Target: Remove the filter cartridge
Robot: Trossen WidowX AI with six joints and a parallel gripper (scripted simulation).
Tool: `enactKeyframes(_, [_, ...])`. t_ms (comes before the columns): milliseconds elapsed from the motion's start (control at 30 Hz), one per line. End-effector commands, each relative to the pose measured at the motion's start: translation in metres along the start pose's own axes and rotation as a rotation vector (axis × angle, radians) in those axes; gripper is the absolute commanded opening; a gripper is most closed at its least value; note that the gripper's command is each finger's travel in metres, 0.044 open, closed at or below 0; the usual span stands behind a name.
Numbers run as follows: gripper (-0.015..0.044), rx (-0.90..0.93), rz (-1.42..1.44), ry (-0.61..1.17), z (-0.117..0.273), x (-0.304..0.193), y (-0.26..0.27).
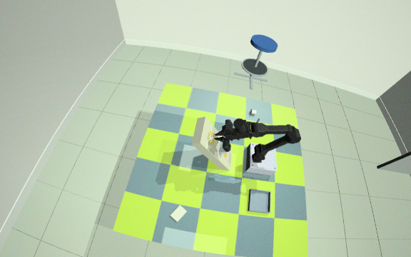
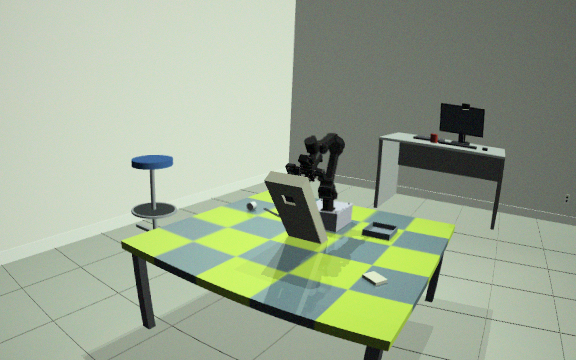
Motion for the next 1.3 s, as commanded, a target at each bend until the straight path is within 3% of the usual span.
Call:
enactKeyframes(0, [0.011,0.007,0.007,0.01,-0.008,-0.002,0.001])
enactKeyframes(1267, [0.011,0.007,0.007,0.009,-0.02,-0.001,0.001])
Point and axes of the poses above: the point midway between the two fingers, 35 mm back from their tips, its own z axis back along the fingers, its own y axis across the jaws, x = y × z, the point moved 8 cm from there along z, back along the fingers, and after that the axes turned 6 degrees about z, right-handed, at the moved point
